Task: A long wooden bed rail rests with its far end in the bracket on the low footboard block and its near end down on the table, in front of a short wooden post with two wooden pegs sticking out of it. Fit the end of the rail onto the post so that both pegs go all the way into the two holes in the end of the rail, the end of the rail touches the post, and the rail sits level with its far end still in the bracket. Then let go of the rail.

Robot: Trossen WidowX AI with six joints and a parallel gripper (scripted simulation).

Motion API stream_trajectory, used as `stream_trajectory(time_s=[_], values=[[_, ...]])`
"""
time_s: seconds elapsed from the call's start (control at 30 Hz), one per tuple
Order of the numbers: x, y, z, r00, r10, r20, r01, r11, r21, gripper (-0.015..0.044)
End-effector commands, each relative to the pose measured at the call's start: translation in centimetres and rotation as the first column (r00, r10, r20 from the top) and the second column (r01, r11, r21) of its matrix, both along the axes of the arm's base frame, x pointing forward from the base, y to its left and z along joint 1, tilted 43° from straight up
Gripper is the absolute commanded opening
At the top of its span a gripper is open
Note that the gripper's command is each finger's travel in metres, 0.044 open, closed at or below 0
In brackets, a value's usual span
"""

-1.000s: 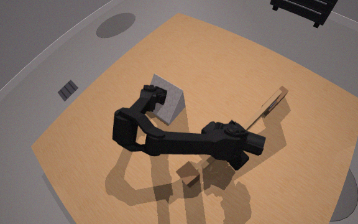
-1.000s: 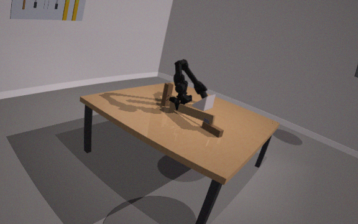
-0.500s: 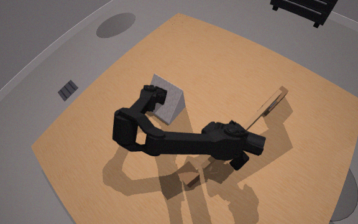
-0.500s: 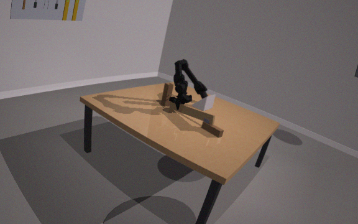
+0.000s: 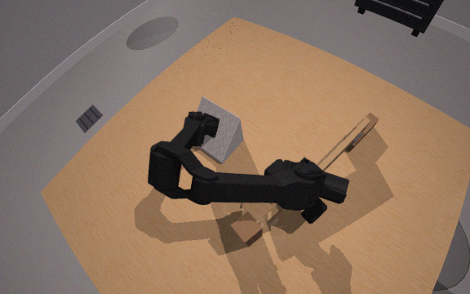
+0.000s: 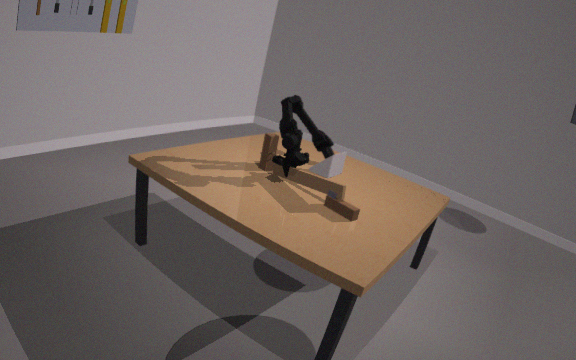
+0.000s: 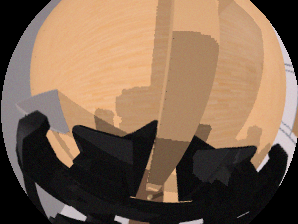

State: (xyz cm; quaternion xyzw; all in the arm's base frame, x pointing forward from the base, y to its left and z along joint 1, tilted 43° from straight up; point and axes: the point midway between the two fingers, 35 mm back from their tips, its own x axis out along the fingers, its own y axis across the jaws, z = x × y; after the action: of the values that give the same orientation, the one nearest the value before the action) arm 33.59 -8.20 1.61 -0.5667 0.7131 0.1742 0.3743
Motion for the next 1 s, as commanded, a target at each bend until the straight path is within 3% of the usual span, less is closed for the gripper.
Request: stream_trajectory(time_s=[0.0,0.97], values=[[0.1,0.3,0.3,1.000,0.005,0.000,-0.005,1.000,-0.001,0.0000],[0.4,1.2,1.4,1.000,0.005,0.000,-0.005,1.000,0.000,0.0000]])
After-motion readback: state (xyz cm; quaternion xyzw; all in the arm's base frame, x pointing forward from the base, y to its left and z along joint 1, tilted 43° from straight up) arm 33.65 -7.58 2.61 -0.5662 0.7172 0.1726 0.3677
